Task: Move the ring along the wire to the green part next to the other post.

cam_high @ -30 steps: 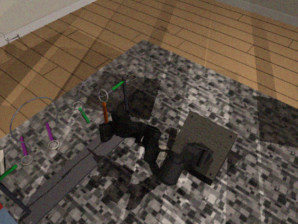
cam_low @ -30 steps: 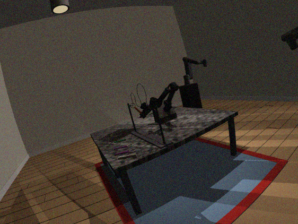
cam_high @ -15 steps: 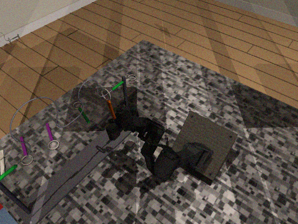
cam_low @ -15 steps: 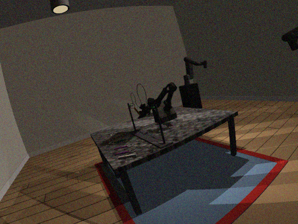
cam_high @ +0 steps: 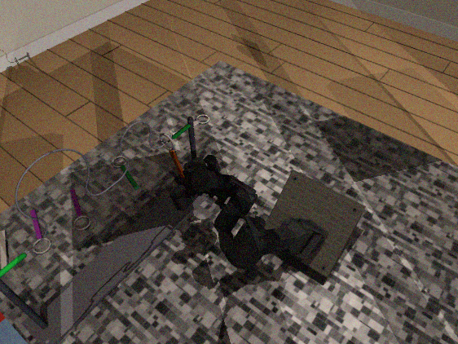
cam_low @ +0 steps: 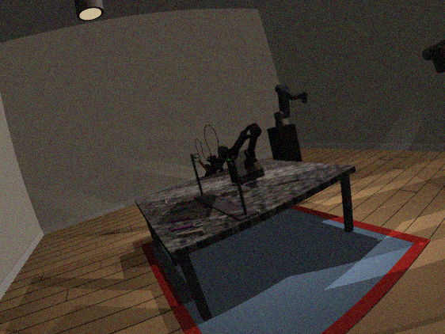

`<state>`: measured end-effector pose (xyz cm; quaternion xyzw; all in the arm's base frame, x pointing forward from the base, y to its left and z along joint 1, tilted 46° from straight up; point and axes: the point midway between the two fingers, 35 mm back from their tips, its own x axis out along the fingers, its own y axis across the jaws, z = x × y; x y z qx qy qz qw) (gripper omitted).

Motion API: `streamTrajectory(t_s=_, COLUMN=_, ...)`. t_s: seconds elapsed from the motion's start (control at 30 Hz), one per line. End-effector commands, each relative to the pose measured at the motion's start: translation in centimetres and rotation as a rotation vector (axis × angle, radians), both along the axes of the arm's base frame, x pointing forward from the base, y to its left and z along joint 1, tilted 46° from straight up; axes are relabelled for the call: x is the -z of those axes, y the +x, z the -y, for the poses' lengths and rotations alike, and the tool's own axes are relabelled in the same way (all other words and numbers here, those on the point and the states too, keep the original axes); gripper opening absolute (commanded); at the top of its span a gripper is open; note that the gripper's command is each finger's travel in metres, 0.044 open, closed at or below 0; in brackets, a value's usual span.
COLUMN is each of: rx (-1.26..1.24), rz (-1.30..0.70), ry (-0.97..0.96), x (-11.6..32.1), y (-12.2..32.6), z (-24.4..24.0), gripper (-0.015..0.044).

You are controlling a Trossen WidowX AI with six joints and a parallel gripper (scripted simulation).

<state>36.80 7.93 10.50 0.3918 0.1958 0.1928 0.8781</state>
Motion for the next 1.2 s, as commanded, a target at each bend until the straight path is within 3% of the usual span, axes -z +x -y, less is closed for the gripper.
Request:
streamTrajectory(t_s=0.0, rx=-0.006, rz=0.002, ry=-0.012, x=0.4, y=0.0, z=0.2, gripper=-0.0150)
streamTrajectory(t_s=1.17, rx=-0.003, rz=0.004, ry=-0.023, x=3.0, y=0.3, z=2.8, gripper=-0.0150)
